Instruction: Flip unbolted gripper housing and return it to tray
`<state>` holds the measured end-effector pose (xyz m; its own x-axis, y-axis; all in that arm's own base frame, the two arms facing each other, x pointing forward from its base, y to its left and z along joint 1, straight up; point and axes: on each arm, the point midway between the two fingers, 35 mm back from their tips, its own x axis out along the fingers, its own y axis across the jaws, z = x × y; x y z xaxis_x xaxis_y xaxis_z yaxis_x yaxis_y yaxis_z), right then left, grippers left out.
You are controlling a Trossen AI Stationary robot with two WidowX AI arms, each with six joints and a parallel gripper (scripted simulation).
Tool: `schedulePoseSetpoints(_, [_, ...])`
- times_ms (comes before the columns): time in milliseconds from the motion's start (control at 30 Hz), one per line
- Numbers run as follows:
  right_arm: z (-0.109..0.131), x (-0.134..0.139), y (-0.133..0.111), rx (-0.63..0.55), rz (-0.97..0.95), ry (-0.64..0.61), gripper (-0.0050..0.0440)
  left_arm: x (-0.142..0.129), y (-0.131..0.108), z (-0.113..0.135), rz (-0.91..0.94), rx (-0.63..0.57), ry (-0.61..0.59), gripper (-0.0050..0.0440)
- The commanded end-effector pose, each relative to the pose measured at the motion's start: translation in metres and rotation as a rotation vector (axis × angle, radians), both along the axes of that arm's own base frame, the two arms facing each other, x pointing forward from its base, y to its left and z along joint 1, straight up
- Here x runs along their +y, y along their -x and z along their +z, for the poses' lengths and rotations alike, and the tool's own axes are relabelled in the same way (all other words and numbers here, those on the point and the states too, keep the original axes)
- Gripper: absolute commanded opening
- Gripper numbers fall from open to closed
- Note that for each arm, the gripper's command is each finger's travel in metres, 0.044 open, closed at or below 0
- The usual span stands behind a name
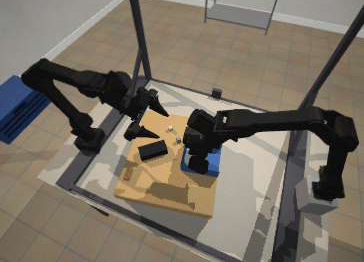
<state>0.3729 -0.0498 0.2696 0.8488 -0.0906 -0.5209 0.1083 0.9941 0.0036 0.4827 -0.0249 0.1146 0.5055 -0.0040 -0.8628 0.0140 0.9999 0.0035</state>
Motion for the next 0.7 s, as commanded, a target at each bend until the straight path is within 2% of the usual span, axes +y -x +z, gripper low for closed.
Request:
schedulePoseSetpoints(0, [0.011, 0.0, 0.001, -0.025, -0.002, 0.007, 0.0436, -0.001, -0.001, 0.008, -0.005, -0.024, 0.005, 0.0])
schedulePoseSetpoints(667, [0.011, 0.0, 0.001, -0.025, -0.002, 0.007, 0.0436, -0.001, -0.001, -0.005, -0.005, -0.024, 0.005, 0.0])
